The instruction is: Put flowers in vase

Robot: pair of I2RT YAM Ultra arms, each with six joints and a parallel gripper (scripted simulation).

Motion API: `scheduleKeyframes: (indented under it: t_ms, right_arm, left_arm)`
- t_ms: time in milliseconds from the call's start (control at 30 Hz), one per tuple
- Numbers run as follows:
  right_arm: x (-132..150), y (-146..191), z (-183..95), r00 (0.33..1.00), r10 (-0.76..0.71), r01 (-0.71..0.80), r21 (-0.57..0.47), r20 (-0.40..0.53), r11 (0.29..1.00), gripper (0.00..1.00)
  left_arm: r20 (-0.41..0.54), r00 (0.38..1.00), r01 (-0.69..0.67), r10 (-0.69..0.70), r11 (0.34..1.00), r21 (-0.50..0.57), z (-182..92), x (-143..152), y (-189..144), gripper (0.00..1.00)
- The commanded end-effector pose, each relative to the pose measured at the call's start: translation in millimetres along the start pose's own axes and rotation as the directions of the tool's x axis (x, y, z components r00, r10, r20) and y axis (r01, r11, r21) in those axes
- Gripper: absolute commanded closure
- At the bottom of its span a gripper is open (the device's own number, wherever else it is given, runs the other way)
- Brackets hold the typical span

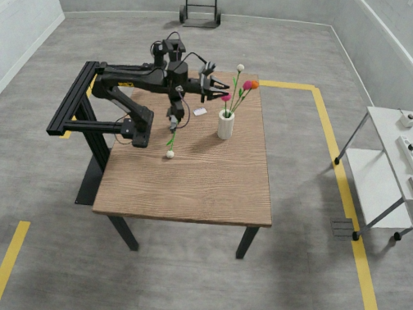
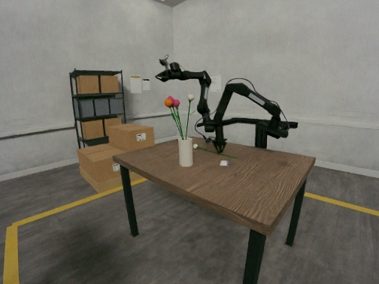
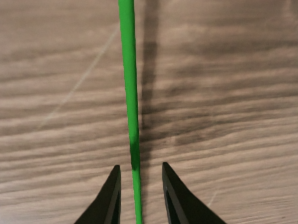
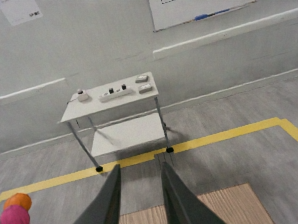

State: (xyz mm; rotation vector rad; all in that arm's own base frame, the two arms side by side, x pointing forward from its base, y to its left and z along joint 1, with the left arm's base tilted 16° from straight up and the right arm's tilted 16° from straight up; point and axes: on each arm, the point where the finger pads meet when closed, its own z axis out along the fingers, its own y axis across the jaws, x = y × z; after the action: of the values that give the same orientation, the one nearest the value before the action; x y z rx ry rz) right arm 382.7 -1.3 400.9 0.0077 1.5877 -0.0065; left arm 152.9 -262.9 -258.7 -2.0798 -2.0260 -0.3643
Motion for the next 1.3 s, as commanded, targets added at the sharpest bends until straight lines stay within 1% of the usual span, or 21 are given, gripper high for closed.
scheduleKeyframes:
  t_ms: [0,167,400,533,700,1067,1100,1200,1267]
  right_arm:
    - [2,1,4,1.000,0.001,-0.001,-0.011,-0.004,1.000,0.70]
    - [2,1,4,1.000,0.001,-0.001,-0.011,-0.004,1.000,0.70]
    - [2,1,4,1.000,0.001,-0.001,-0.011,-0.004,1.000,0.70]
    - [2,1,4,1.000,0.001,-0.001,-0.011,-0.004,1.000,0.70]
    - [2,1,4,1.000,0.001,-0.001,-0.011,-0.004,1.000,0.70]
    - [2,1,4,1.000,0.001,-0.001,-0.011,-0.004,1.000,0.70]
    - [2,1,4,1.000,0.001,-0.001,-0.011,-0.004,1.000,0.70]
    - [2,1,4,1.000,0.001,-0.001,-0.011,-0.004,1.000,0.70]
    - [2,1,4,1.000,0.001,-0.001,-0.011,-0.004,1.000,0.70]
  left_arm:
    - [0.067,0.998,-0.002,0.004,0.999,-0.033,-7,-26,12,0.70]
    - [0.073,0.997,0.006,-0.003,0.999,-0.037,-4,-28,16,0.70]
    - [0.093,0.996,0.011,-0.006,0.999,-0.045,-10,-34,20,0.70]
    - [0.089,0.996,0.010,-0.006,0.999,-0.043,-11,-31,19,0.70]
    - [0.066,0.998,0.005,-0.003,0.999,-0.032,-9,-17,12,0.70]
    - [0.070,0.998,0.007,-0.005,0.999,-0.034,-11,-18,14,0.70]
    - [0.078,0.997,0.009,-0.006,0.999,-0.038,-11,-23,16,0.70]
    - [0.079,0.997,0.010,-0.007,0.999,-0.038,-12,-21,16,0.70]
    - [0.065,0.998,0.009,-0.007,0.999,-0.031,-6,-16,13,0.70]
